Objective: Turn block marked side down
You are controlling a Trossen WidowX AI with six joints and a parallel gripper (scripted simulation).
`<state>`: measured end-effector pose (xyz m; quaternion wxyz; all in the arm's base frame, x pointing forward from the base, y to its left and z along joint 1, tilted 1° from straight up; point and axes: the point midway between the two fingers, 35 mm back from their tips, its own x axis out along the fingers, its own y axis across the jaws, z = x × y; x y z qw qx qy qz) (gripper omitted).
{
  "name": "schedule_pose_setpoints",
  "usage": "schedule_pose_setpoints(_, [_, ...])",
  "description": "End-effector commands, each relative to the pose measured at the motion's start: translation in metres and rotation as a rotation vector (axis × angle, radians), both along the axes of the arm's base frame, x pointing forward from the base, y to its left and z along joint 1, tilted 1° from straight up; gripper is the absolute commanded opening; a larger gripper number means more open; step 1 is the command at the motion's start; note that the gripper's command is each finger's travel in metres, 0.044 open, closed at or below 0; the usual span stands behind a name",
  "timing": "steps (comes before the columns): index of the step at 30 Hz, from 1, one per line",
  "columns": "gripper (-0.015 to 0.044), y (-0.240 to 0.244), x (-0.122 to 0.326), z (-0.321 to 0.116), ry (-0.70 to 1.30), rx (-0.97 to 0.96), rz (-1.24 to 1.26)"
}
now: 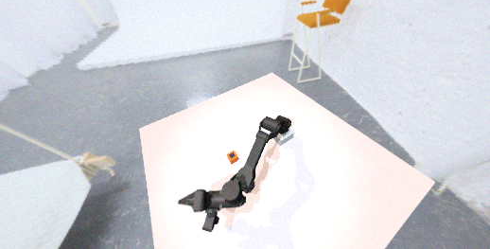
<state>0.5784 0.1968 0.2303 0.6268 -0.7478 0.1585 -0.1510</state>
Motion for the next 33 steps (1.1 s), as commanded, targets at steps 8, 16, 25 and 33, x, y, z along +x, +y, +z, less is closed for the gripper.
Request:
schedule_pose_setpoints(8, [0.044,-0.095,-0.009,-0.074,0.358,0.469,0.025])
schedule_pose_setpoints(16, [0.044,-0.138,-0.05,-0.107,0.532,0.765,-0.122])
schedule_pose_setpoints(25, [0.044,-0.179,-0.123,-0.132,0.705,1.145,-0.449])
schedule_pose_setpoints(33, [0.044,-0.197,-0.204,-0.134,0.794,1.459,-0.867])
